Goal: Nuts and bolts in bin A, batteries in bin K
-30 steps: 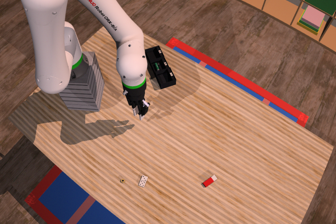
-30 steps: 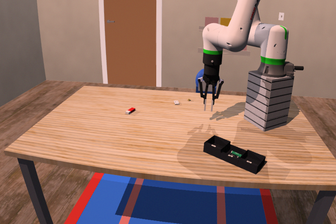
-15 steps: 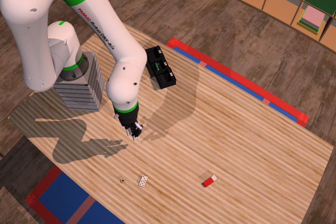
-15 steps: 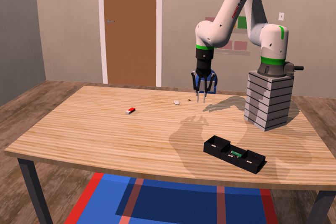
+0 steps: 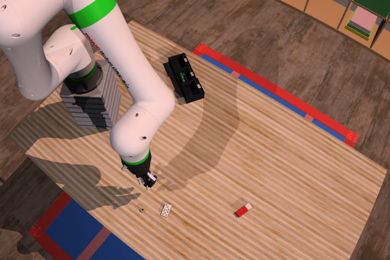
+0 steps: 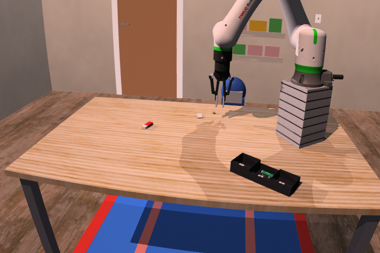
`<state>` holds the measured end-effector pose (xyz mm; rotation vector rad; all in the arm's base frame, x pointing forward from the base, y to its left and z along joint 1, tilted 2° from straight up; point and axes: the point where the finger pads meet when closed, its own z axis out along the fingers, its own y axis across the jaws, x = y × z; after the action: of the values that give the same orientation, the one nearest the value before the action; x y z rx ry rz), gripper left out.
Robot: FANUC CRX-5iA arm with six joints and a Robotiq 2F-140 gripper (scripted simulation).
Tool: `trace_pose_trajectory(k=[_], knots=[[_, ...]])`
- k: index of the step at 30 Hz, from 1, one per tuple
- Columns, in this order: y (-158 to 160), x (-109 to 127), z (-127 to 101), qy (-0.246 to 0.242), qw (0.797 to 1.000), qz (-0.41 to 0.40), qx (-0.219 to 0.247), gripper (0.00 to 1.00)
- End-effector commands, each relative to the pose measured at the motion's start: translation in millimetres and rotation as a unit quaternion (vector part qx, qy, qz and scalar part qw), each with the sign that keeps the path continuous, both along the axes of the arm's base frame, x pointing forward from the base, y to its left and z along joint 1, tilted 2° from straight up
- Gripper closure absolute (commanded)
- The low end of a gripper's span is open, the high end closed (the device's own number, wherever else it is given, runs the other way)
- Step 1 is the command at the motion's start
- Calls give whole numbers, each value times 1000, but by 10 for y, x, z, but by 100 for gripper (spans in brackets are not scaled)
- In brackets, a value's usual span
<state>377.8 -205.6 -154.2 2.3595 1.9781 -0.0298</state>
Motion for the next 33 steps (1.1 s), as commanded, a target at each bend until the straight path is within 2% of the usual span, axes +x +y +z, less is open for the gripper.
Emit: trace_pose_trajectory(k=[1,8,33], knots=[[-463,139,-2,4,1000,2,12,73],[-952,269,17,4,1000,2,12,73],[-815,227,12,4,1000,2,12,73]])
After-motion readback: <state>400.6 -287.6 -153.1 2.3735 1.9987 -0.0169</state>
